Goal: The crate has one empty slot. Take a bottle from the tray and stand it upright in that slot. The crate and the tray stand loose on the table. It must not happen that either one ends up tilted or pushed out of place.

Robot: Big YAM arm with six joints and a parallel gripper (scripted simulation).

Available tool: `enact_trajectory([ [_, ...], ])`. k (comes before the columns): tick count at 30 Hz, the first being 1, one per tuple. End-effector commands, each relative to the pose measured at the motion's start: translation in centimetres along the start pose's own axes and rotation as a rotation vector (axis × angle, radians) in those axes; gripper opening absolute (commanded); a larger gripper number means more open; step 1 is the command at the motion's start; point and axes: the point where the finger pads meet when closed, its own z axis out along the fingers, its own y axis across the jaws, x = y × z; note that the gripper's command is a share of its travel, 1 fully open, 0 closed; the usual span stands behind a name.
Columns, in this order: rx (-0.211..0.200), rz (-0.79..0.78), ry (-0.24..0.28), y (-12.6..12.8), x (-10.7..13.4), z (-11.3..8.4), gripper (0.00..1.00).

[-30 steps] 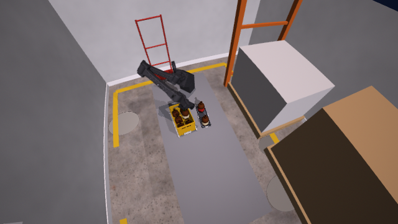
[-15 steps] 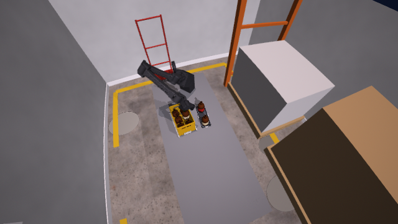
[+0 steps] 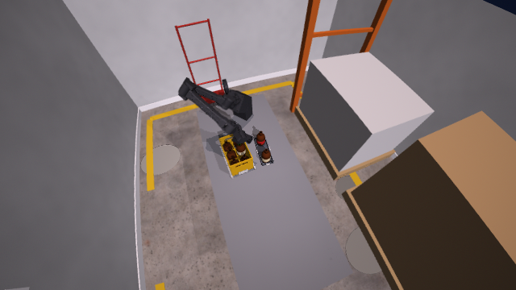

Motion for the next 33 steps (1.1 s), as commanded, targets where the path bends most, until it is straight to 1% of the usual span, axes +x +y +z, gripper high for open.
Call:
enact_trajectory([
  [1,0.006,0.000,-0.010,-0.35,-0.45,0.14,0.00],
  [33,0.007,0.003,-0.015,-0.39,-0.57,0.02,0.00],
])
